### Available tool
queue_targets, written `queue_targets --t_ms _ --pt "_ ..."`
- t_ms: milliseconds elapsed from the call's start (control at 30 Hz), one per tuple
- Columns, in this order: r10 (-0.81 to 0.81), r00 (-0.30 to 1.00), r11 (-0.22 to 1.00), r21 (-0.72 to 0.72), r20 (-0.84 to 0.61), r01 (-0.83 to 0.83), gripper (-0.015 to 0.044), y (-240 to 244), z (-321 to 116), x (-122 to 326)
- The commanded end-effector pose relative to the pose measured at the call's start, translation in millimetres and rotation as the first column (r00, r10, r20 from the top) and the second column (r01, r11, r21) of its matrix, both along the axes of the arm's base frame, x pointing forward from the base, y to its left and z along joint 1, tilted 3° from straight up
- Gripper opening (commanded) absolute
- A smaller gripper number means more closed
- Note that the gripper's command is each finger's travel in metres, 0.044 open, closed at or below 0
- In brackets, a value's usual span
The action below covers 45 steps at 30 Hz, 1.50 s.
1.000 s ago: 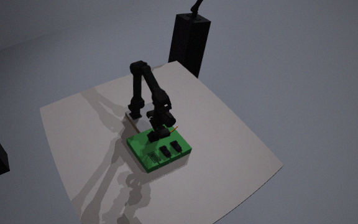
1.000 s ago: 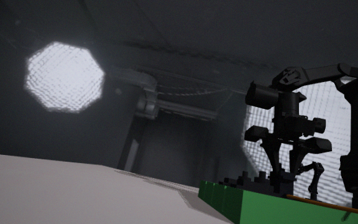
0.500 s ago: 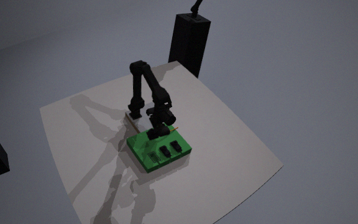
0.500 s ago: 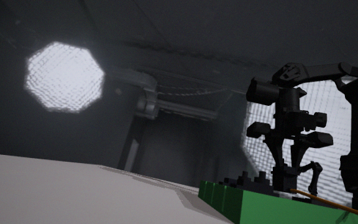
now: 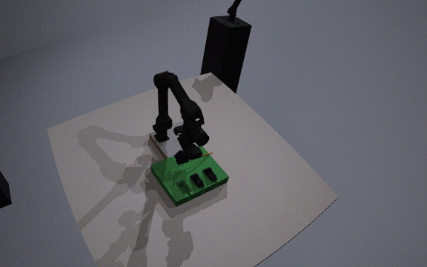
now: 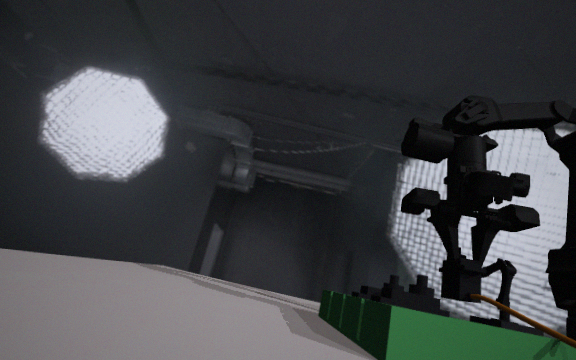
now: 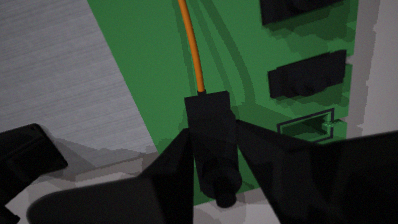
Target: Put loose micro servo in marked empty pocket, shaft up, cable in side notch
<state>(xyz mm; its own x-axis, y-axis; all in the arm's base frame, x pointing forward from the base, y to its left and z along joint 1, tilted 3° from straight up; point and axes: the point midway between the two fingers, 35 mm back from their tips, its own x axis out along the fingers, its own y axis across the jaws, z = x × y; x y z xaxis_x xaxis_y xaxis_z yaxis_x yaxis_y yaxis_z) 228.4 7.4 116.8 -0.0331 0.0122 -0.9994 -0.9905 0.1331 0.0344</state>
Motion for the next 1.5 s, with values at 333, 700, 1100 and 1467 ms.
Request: queue_targets --t_ms 333,700,1100,1467 --pt "0.004 1.0 1.0 -0.004 0.013 -0.004 0.0 4.3 2.6 21.2" --pt "0.004 1.0 1.0 -0.007 0.013 -0.004 0.0 -27.0 2.4 21.5" --pt "0.004 1.0 1.0 -0.013 0.013 -0.004 0.0 -79.5 2.4 21.3" --pt "-0.111 0.994 0.994 -0.016 0.013 0.112 0.0 -82.4 2.4 21.3"
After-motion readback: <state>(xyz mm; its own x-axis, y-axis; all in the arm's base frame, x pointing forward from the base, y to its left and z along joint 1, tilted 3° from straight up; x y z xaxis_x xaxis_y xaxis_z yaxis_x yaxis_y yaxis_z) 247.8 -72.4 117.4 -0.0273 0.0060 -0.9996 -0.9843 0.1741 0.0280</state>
